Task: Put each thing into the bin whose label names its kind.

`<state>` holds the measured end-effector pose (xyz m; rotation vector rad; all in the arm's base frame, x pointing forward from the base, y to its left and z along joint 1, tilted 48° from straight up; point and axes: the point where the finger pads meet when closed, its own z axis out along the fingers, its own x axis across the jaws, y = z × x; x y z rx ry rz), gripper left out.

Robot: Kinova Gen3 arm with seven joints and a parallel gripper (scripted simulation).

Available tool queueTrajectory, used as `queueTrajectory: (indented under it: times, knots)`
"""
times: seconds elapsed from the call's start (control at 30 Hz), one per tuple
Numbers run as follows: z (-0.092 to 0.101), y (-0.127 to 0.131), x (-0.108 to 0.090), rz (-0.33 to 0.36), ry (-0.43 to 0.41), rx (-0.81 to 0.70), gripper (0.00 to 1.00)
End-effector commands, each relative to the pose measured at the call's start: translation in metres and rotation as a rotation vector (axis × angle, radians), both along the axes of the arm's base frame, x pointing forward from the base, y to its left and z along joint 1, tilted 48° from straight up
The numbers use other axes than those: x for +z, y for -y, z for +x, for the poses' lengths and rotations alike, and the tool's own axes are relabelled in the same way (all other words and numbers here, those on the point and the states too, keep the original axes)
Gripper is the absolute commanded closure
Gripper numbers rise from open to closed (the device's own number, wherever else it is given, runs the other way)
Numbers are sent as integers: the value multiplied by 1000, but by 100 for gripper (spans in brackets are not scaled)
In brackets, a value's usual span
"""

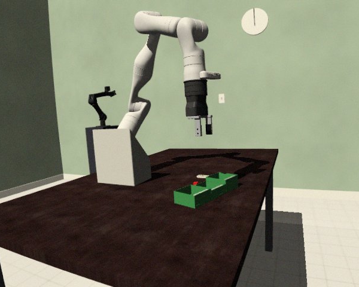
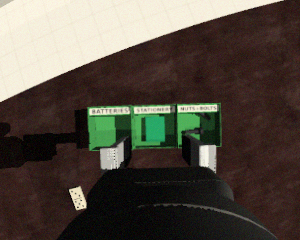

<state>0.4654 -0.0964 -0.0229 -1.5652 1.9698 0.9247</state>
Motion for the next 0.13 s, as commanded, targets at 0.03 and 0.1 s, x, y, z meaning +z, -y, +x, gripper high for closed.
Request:
queueTrajectory:
  times: [0.03,0.1]
  knots:
    - [0,1,0,-1,1,-2,0]
    - [0,1,0,-1,1,-2,0]
